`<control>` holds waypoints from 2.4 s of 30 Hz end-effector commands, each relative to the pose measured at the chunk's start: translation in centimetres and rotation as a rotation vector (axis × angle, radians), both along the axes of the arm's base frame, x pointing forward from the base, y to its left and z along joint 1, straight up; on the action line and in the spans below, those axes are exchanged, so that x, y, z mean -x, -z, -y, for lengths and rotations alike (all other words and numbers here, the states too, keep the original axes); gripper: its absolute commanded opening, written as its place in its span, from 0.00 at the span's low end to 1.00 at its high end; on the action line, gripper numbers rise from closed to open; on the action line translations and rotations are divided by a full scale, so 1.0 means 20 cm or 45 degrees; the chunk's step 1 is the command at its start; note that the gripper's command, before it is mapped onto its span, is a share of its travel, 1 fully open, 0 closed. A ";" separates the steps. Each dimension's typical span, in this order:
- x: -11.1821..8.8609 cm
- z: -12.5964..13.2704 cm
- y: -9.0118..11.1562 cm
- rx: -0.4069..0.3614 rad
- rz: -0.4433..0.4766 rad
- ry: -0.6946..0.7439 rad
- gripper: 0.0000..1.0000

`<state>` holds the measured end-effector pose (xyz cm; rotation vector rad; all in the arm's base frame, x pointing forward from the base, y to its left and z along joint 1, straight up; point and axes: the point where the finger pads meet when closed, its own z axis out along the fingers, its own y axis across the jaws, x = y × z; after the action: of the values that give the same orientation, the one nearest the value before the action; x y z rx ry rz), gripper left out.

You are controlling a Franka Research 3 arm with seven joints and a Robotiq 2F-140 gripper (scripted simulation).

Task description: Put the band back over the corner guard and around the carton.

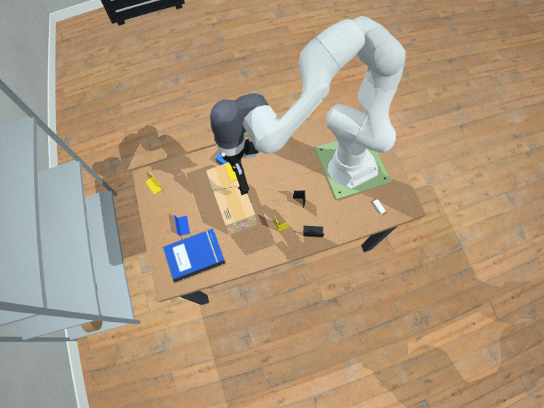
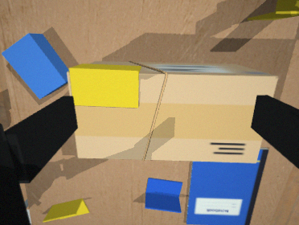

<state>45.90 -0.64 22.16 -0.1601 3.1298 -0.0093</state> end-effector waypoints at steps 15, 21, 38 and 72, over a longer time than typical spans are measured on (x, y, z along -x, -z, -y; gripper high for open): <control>0.02 0.00 0.00 -0.008 -0.014 0.033 1.00; 0.02 0.00 0.00 -0.008 -0.014 0.033 1.00; 0.02 -0.01 0.15 -0.009 -0.010 0.313 0.18; 0.02 -0.01 0.15 -0.009 -0.010 0.313 0.18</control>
<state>45.45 -0.46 19.26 0.2143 3.1375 -0.0016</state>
